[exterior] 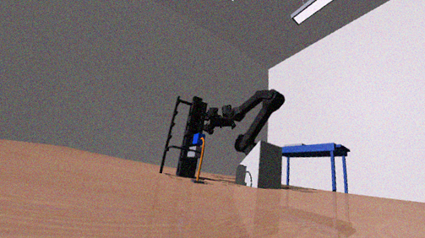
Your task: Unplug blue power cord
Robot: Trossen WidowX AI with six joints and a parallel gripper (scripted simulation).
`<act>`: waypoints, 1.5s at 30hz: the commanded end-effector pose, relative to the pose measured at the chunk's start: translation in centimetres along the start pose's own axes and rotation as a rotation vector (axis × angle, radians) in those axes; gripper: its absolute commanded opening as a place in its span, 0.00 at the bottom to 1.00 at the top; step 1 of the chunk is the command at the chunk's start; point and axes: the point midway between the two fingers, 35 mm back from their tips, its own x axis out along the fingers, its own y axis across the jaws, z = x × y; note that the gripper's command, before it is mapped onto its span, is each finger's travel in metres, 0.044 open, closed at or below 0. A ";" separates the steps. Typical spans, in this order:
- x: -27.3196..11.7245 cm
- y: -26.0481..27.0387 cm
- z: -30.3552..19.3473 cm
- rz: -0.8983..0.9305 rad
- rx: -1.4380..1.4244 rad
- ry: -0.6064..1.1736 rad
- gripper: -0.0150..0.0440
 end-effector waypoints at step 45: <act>12.0 15.2 1.0 0.662 0.370 0.392 0.53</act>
